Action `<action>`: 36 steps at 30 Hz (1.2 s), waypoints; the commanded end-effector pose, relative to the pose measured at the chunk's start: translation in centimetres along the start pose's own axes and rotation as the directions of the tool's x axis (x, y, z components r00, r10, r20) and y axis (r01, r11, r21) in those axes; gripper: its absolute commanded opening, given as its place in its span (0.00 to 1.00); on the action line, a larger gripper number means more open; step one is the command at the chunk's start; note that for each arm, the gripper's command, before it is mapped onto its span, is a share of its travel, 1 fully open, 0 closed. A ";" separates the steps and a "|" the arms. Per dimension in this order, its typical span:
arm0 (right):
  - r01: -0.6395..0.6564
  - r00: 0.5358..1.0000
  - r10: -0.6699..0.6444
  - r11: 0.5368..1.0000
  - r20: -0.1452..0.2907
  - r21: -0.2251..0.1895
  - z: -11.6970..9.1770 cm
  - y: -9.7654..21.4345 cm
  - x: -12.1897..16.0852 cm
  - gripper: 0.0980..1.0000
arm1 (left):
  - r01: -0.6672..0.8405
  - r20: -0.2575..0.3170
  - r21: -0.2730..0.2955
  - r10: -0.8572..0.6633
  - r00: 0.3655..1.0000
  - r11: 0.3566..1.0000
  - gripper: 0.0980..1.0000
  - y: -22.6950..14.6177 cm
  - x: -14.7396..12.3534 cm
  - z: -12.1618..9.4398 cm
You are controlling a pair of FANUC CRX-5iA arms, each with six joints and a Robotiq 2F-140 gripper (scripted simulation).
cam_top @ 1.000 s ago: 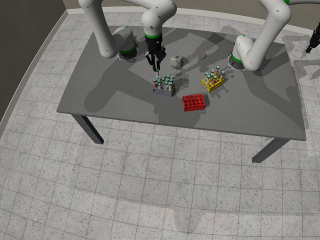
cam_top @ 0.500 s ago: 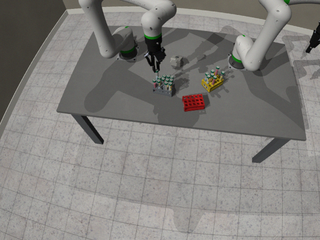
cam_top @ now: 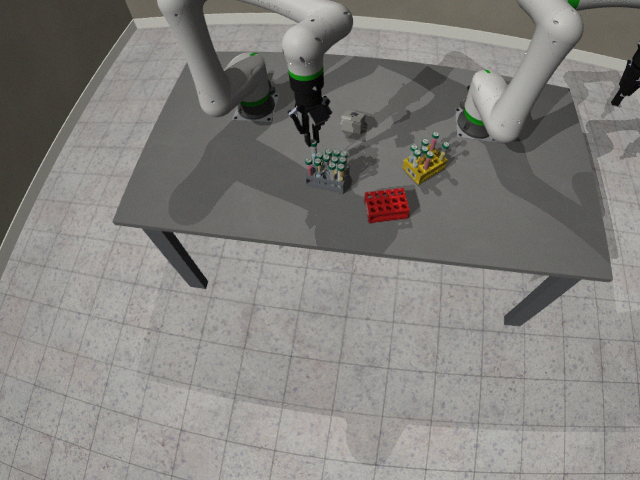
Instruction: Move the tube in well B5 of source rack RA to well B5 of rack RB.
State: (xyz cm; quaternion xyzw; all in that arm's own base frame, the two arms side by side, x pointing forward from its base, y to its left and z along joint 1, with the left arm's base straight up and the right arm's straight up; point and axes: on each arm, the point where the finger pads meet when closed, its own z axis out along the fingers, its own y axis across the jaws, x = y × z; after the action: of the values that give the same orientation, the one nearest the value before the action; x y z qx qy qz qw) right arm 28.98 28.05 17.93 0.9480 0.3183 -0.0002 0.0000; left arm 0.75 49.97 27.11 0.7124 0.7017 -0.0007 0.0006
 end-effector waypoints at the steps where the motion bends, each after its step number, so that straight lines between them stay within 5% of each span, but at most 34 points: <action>1: 0.000 1.000 0.000 1.000 -0.002 0.000 0.0 0.0 0.0 0.00 | 0.000 -0.002 0.000 0.000 1.000 1.000 0.00 0.0 0.0 -0.1; 36: 0.000 1.000 0.000 1.000 -0.002 0.000 1.5 0.1 0.1 0.00 | 0.000 -0.002 0.000 0.000 1.000 1.000 0.00 0.0 0.0 -0.1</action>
State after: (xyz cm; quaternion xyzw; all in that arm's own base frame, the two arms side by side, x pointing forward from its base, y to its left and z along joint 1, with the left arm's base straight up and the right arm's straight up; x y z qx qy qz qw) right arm 29.01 28.02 16.38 0.9480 0.3183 -0.0002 0.0000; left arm 0.75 49.97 27.11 0.7124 0.7017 -0.0007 0.0006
